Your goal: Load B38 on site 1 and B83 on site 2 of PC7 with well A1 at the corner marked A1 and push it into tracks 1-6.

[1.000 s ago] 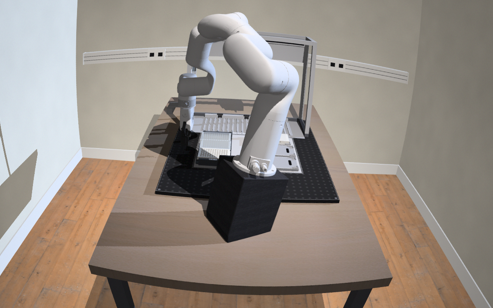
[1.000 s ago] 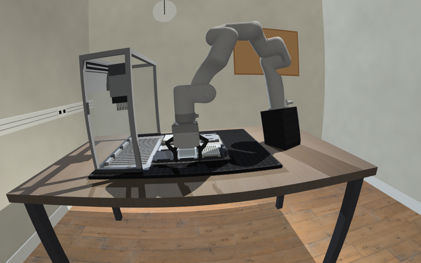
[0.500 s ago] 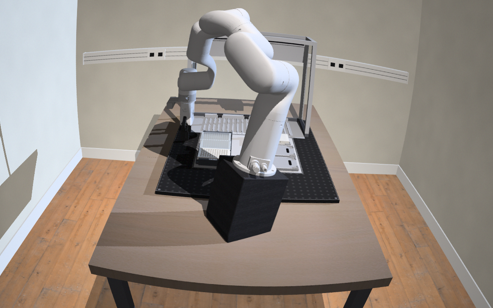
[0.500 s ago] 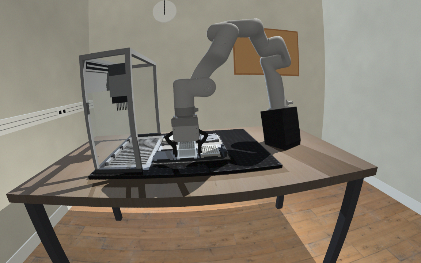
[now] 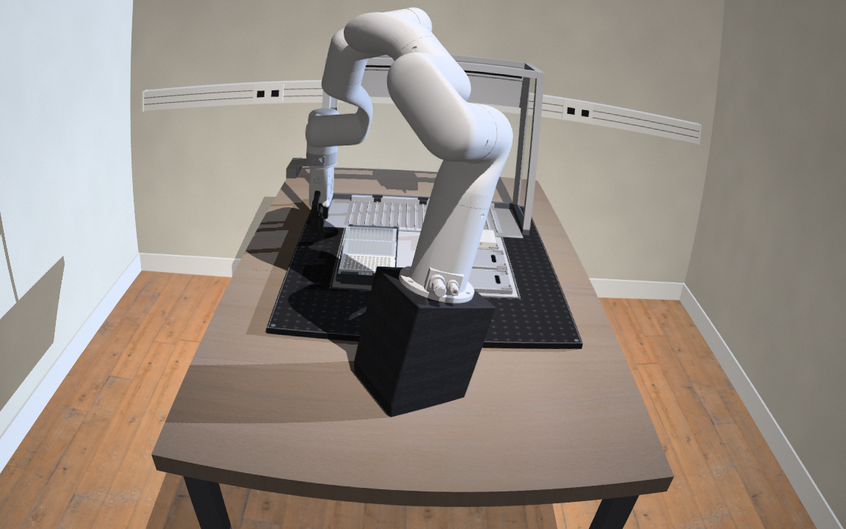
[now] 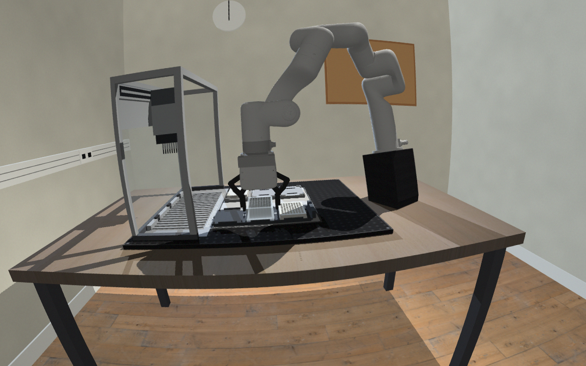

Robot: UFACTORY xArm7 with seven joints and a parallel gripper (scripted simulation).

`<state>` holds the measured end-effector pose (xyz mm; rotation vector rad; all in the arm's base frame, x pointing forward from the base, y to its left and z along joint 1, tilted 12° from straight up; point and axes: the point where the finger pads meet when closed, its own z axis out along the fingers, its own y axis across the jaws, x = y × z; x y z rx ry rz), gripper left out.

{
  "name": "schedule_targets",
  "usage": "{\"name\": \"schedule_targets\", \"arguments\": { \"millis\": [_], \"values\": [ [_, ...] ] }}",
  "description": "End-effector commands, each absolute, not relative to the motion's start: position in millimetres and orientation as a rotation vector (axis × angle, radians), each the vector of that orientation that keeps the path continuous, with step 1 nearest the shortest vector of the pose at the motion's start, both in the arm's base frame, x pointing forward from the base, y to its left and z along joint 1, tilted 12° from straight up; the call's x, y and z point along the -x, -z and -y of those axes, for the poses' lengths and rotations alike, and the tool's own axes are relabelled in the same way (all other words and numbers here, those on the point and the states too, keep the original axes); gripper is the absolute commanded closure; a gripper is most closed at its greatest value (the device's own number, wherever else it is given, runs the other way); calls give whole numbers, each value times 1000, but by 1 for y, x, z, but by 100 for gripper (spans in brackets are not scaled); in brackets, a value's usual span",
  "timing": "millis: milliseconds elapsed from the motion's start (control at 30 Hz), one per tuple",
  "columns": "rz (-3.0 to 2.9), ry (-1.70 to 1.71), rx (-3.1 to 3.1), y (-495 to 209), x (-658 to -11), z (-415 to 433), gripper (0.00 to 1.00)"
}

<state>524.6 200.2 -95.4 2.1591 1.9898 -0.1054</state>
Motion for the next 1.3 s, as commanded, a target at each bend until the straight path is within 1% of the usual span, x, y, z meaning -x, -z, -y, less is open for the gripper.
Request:
{"name": "schedule_targets", "arguments": {
  "millis": [0, 900, 1267],
  "values": [
    [-1990, 99, -2158, 88, -525, -203, 0],
    [-1990, 99, -2158, 47, -522, -211, 0],
    [-1990, 99, -2158, 47, -522, -211, 0]
  ]
}}
